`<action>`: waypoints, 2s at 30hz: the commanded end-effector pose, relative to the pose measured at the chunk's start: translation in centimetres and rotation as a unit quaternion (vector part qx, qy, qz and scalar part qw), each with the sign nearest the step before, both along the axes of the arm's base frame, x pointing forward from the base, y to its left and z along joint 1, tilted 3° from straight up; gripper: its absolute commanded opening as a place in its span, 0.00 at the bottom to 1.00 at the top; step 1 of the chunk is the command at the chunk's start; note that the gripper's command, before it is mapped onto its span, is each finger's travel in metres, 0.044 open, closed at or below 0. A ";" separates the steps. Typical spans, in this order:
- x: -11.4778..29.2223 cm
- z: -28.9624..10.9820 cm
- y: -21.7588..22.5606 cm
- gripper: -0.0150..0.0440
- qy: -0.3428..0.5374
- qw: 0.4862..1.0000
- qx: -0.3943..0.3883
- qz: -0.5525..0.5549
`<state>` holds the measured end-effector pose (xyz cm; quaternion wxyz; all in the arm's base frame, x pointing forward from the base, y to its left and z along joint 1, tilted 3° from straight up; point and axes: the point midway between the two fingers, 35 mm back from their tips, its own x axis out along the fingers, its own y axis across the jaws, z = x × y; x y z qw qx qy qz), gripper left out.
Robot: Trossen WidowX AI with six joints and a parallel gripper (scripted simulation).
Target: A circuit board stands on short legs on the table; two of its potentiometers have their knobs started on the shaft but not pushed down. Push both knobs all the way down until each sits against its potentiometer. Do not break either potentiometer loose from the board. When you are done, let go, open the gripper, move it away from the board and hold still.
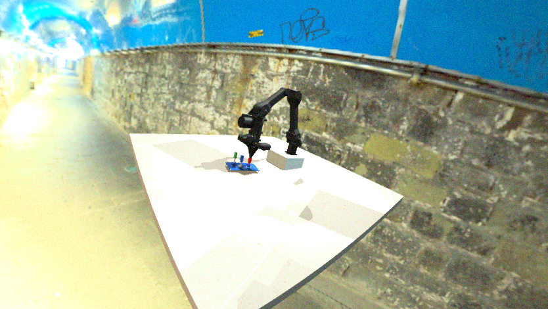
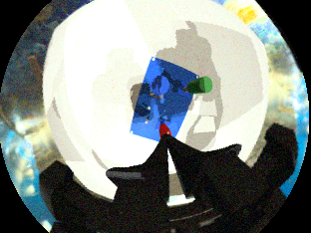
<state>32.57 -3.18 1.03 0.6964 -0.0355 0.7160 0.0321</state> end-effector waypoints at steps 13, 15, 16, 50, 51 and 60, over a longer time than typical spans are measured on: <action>0.1 -0.9 -0.1 0.25 0.002 1.000 -0.001 0.002; 0.1 -0.9 -0.1 0.25 0.002 1.000 -0.001 0.002; 0.1 -0.9 -0.1 0.25 0.002 1.000 -0.001 0.002; 0.2 1.4 0.0 0.57 0.002 1.000 0.000 0.000; 0.2 1.4 0.0 0.61 0.002 1.000 0.000 0.000; 1.7 2.5 0.4 0.25 -0.030 0.996 0.016 -0.088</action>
